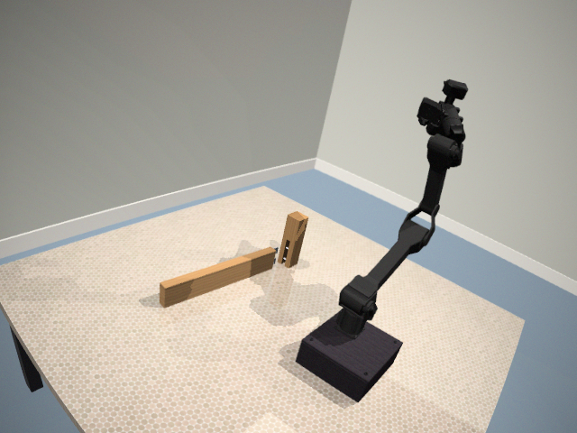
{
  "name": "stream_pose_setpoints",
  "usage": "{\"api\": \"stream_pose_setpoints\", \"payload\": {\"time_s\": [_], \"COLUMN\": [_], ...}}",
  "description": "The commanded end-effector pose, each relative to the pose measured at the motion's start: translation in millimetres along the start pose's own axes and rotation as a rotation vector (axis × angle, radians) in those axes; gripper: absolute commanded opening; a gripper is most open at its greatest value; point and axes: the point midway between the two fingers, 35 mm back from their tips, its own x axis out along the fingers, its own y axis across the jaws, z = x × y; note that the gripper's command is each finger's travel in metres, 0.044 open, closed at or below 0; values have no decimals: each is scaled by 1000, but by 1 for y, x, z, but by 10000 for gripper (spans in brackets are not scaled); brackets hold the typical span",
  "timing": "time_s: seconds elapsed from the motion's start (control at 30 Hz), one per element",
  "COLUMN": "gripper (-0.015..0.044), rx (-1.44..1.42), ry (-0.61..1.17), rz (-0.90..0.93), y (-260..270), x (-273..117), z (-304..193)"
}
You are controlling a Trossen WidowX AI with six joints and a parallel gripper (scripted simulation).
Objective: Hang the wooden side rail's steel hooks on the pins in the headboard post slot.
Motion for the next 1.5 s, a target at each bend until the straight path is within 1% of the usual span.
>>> {"api": "stream_pose_setpoints", "payload": {"time_s": [0.0,0.03,0.07,0.2,0.3,0.47,0.63,0.73,0.97,1.07,1.3,1.47], "gripper": [426,440,440,440,440,440,440,440,440,440,440,440], "rx": [-16,-63,-146,-589,-924,-1231,-1741,-1906,-2320,-2525,-3028,-3507], "ry": [2,10,26,131,226,313,499,490,661,744,1006,1342], "rz": [-7,-30,-64,-186,-259,-320,-386,-448,-487,-456,-487,-532], "y": [-2,-9,-20,-77,-115,-146,-185,-190,-202,-200,-191,-160], "x": [-1,-4,-9,-45,-73,-100,-138,-156,-178,-187,-200,-204], "z": [1,3,5,9,21,46,88,129,176,200,264,328]}}
